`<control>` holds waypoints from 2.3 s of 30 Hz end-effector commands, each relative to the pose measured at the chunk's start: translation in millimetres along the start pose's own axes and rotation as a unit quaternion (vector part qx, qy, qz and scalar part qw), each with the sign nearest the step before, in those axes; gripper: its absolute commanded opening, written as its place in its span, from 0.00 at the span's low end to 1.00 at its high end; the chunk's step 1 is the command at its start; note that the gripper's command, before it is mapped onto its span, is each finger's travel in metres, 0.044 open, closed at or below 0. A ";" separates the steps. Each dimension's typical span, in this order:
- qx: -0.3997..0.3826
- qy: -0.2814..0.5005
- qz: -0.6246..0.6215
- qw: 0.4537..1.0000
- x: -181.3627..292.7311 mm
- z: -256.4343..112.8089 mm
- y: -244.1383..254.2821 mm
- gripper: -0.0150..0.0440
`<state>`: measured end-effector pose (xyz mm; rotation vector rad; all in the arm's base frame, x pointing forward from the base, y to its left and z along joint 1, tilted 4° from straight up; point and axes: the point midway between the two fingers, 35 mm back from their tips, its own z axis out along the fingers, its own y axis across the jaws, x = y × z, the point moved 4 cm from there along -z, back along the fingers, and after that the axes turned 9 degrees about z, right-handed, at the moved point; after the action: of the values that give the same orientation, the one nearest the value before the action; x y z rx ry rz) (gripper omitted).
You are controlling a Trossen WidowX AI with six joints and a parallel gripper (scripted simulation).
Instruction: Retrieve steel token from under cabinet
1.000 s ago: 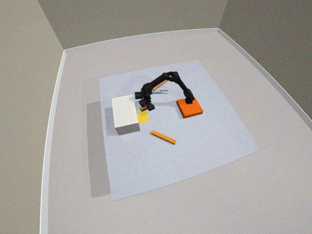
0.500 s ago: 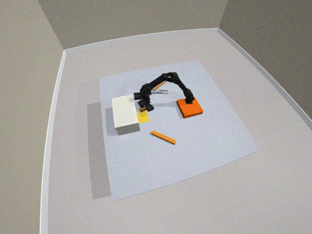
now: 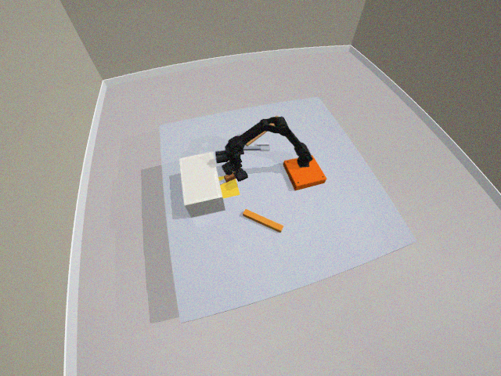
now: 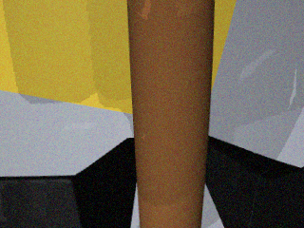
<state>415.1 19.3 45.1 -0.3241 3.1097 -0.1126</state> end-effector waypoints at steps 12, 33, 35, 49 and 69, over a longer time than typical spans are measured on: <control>-0.003 0.001 -0.002 1.000 8.4 1.1 1.4 0.25; -0.003 0.002 -0.002 1.000 27.3 1.2 -2.8 0.25; -0.003 0.002 -0.002 1.000 29.2 1.3 -3.2 0.25; -0.003 0.003 -0.002 1.000 42.6 1.5 -5.9 0.25; -0.003 0.004 -0.002 1.000 62.6 1.7 -9.9 0.25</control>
<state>361.3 -1.3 44.5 -0.3279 3.1146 -0.1044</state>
